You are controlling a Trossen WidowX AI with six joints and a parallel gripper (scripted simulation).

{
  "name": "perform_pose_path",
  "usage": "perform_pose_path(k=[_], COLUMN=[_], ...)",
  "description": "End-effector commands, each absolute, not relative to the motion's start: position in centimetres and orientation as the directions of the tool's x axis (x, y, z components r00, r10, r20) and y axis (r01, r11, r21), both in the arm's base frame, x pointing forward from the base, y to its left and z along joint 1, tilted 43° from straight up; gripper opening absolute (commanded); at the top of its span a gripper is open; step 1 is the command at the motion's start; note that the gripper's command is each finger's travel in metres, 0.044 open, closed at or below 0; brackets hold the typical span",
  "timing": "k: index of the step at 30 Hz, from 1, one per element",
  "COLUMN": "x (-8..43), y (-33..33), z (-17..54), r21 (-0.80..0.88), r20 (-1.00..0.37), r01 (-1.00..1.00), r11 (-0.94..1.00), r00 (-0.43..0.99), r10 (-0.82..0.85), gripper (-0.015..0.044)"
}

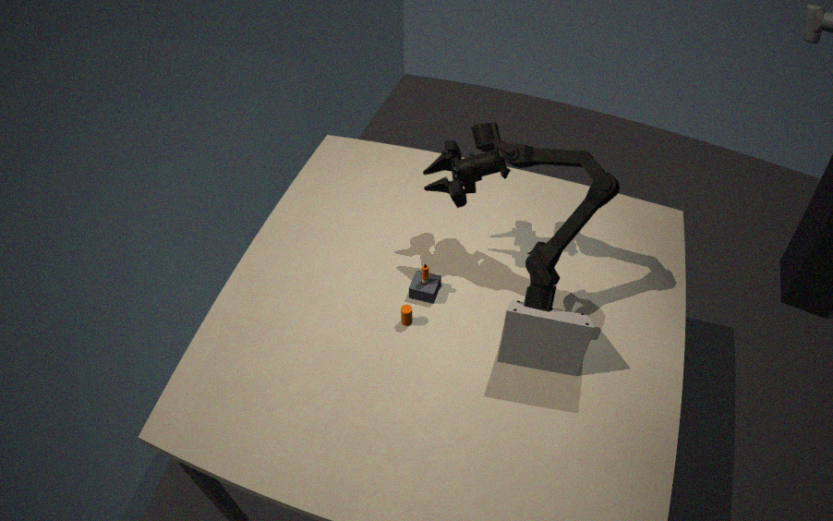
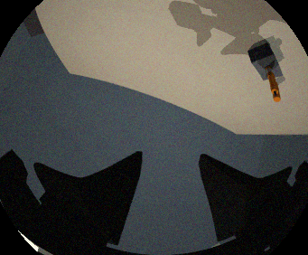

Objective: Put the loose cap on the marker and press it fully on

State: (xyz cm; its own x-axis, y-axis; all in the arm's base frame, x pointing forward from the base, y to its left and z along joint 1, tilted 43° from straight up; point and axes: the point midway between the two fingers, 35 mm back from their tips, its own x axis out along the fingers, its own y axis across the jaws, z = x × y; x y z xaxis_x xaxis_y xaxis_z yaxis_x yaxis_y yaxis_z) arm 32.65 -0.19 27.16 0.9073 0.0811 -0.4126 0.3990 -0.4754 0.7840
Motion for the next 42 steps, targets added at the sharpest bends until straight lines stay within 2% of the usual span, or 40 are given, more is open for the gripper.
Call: perform_pose_path(k=[1,5,8,12,16,19,22,27,29,42], x=[35.1,35.5,35.4,34.8,33.9,33.0,32.2,30.8,30.5,30.4], y=[3.3,5.5,6.9,8.6,10.1,11.0,12.0,13.5,13.7,13.5], z=[21.0,17.2,14.2,10.7,7.8,5.8,4.1,1.6,1.2,1.0], r21=[0.750,0.605,0.405,0.093,-0.204,-0.378,-0.480,-0.449,-0.412,-0.410], r20=[-0.661,-0.777,-0.856,-0.917,-0.931,-0.914,-0.875,-0.768,-0.742,-0.741], r01=[0.661,0.718,0.677,0.485,0.165,-0.127,-0.423,-0.816,-0.870,-0.872], r11=[0.026,0.343,0.614,0.870,0.965,0.917,0.768,0.364,0.271,0.266], r00=[0.746,0.626,0.517,0.383,0.271,0.206,0.162,0.144,0.148,0.148], r10=[0.082,0.059,-0.006,-0.115,-0.243,-0.349,-0.457,-0.624,-0.654,-0.655], gripper=[0.0242,0.0242,0.0242,0.0242,0.0242,0.0242,0.0242,0.0242,0.0242,0.0242])
